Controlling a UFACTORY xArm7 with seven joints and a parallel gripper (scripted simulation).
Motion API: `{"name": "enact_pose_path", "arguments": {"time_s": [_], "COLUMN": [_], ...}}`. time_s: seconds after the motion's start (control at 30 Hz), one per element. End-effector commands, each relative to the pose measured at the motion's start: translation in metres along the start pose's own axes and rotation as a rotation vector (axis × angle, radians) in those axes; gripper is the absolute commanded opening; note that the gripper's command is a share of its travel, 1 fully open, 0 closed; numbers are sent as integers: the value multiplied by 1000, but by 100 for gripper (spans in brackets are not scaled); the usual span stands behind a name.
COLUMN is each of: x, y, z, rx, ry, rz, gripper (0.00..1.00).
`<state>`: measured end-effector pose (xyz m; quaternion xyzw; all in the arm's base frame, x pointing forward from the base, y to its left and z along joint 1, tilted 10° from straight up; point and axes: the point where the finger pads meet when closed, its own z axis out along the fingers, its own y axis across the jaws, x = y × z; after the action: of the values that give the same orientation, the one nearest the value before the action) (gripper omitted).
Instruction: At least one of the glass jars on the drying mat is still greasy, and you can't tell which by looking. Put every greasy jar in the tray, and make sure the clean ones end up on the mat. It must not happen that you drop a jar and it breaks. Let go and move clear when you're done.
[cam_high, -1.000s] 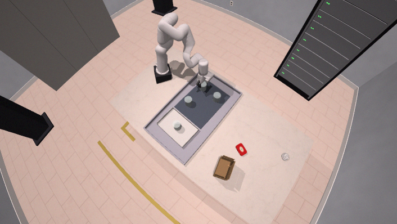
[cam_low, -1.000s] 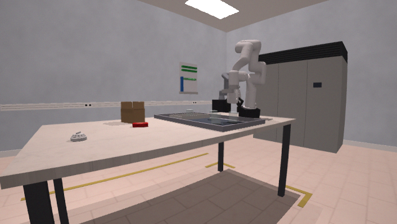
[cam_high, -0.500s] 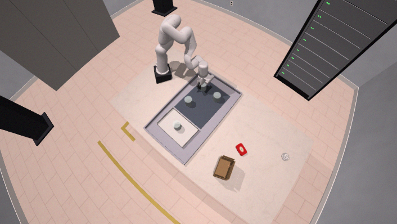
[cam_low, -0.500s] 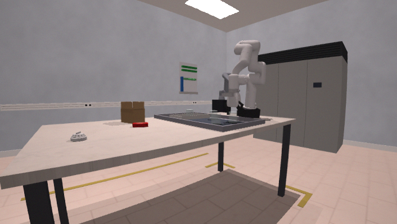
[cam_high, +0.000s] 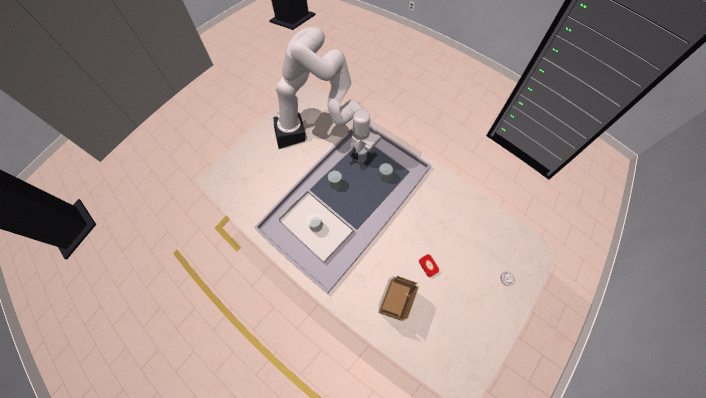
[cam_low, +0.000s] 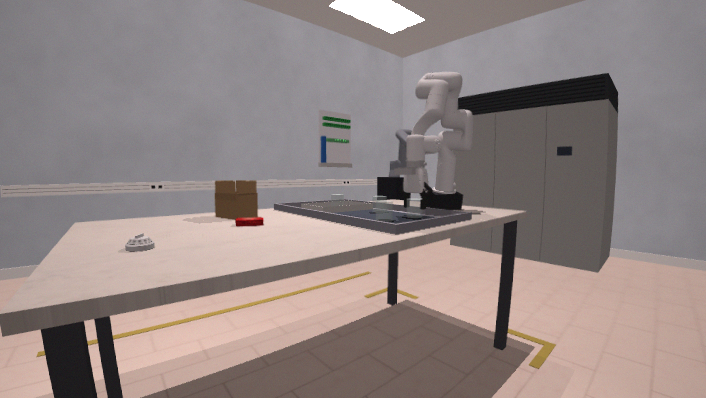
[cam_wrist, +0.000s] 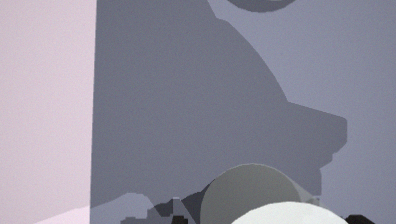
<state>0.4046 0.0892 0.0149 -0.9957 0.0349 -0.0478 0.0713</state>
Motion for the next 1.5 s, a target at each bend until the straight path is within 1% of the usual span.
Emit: {"name": "enact_pose_path", "arguments": {"time_s": [0.0,0.27,0.3,0.83,0.87,1.4,1.43,1.47], "x": [2,2,2,2,2,2,2,2], "y": [0,0,0,0,0,0,0,0], "z": [-1,-1,-1,-1,-1,-1,-1,-1], "rx": [1,1,1,1,1,1,1,1], "ry": [4,4,4,4,4,4,4,4], "rz": [0,0,0,0,0,0,0,0], "gripper": [91,91,88,88,85,85,82,82]}}
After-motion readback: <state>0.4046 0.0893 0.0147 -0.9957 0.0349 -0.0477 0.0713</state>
